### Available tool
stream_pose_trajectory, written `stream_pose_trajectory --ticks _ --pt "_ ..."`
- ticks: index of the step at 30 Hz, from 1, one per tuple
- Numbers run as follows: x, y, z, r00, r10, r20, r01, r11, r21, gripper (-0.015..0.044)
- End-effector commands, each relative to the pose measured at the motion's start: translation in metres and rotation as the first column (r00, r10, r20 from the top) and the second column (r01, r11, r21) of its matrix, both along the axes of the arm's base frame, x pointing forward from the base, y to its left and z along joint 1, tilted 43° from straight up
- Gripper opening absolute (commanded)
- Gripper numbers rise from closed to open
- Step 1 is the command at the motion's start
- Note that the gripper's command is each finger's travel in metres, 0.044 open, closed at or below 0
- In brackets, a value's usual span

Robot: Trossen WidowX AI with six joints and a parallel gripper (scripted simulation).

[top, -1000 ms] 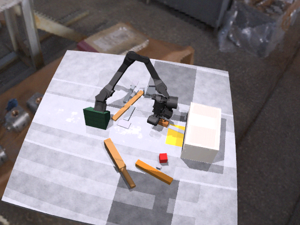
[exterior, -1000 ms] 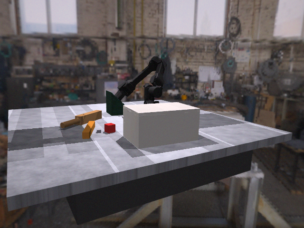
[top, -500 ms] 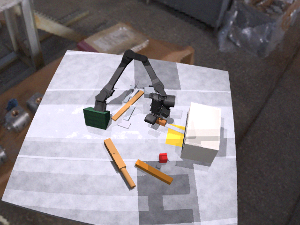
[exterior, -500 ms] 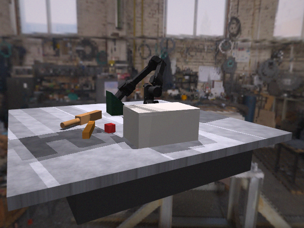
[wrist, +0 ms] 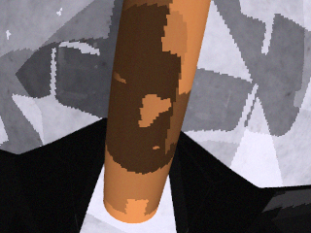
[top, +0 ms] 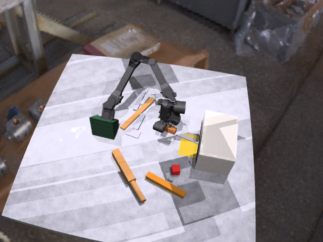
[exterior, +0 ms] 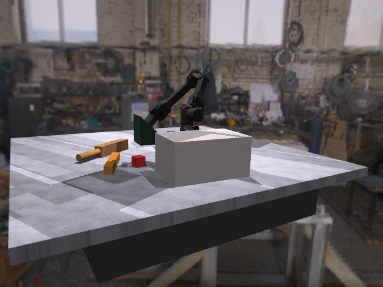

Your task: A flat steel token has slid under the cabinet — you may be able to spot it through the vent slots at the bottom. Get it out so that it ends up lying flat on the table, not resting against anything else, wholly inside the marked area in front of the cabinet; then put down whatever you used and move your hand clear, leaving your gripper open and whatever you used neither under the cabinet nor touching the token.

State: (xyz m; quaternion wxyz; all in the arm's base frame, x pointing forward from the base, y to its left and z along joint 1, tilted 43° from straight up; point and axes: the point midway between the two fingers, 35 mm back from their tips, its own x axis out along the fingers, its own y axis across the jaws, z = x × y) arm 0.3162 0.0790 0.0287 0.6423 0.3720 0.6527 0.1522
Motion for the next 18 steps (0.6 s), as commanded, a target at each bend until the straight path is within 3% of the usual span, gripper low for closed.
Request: stream_pose_trajectory --ticks 1,18 --pt "-0.008 0.003 0.000 1.000 -0.002 -0.008 0.002 1.000 0.001 0.0000" --pt "-0.027 0.009 0.004 1.000 -0.002 -0.010 0.002 1.000 0.002 0.0000"
